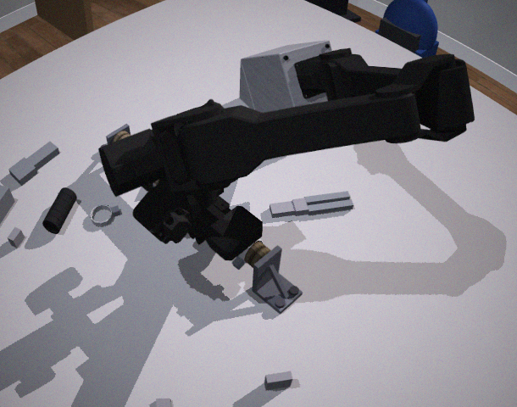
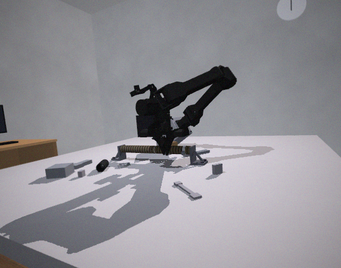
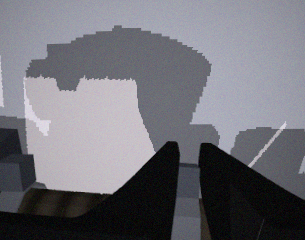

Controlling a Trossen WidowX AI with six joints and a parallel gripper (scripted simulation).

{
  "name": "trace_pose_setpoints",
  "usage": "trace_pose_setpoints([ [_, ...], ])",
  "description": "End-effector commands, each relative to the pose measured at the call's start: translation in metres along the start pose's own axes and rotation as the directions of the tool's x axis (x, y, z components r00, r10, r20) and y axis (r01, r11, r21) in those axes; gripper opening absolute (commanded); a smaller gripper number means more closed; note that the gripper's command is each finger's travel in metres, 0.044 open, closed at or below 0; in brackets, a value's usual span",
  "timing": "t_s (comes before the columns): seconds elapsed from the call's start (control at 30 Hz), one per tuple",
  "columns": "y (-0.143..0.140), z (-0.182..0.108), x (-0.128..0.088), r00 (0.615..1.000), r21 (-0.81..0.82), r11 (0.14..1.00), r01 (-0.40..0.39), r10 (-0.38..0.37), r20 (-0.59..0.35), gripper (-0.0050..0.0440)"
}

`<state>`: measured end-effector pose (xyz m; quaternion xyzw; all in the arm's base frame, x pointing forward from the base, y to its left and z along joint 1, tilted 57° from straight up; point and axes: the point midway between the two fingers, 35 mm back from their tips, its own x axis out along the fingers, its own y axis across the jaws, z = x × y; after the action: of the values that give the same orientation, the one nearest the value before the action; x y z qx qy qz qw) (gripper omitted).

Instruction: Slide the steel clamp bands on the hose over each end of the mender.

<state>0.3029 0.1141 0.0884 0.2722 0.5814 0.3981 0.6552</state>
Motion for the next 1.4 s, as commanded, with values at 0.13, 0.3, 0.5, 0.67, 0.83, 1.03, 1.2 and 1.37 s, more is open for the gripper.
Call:
trace_pose_setpoints([
  [0.13,-0.011,0.000,0.000,1.000,0.005,1.000,-0.001,0.001,0.001,0.0000],
  [0.3,-0.014,0.000,0.000,1.000,0.005,1.000,-0.001,0.001,0.001,0.0000],
  [0.5,-0.021,0.000,0.000,1.000,0.005,1.000,-0.001,0.001,0.001,0.0000],
  [0.67,-0.027,0.000,0.000,1.000,0.005,1.000,-0.001,0.001,0.001,0.0000],
  [0.83,-0.032,0.000,0.000,1.000,0.005,1.000,-0.001,0.001,0.001,0.0000],
  [1.03,-0.038,0.000,0.000,1.000,0.005,1.000,-0.001,0.001,0.001,0.0000],
  [1.2,-0.043,0.000,0.000,1.000,0.005,1.000,-0.001,0.001,0.001,0.0000],
  [1.37,-0.049,0.000,0.000,1.000,0.005,1.000,-0.001,0.001,0.001,0.0000],
])
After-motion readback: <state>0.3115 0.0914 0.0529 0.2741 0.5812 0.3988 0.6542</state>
